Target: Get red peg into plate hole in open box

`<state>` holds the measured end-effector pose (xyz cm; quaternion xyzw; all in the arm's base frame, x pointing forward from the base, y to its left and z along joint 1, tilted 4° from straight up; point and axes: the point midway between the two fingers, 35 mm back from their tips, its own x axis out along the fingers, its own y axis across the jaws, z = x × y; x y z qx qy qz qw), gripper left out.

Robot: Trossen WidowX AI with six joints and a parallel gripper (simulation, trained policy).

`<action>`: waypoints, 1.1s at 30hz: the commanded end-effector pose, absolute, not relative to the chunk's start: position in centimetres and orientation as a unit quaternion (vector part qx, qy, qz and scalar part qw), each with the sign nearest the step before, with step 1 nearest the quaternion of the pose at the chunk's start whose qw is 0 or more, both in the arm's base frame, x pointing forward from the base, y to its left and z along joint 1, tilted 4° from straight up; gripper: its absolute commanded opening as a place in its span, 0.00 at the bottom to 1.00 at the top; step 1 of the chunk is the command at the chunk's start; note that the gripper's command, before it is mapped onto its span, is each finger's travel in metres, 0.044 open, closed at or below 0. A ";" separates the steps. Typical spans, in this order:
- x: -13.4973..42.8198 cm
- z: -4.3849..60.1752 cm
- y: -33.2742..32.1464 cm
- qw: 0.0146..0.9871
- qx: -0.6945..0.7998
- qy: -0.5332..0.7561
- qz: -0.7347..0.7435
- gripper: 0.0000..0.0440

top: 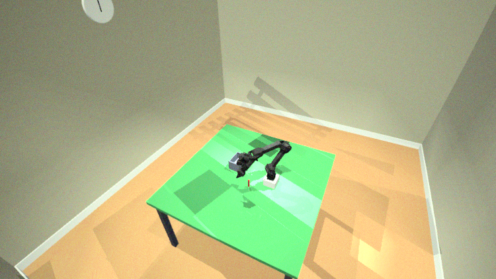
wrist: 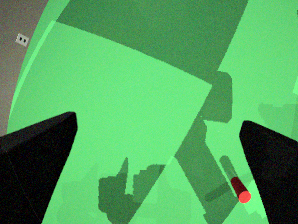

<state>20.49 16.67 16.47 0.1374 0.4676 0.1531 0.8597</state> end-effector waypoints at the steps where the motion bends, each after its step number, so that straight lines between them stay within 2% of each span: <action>1: 20.4 15.6 15.9 0.851 0.150 0.489 0.116 1.00; 21: 18.2 8.4 11.3 0.747 0.225 0.603 -0.168 1.00; 33: 17.9 3.8 10.9 0.711 0.267 0.601 -0.249 1.00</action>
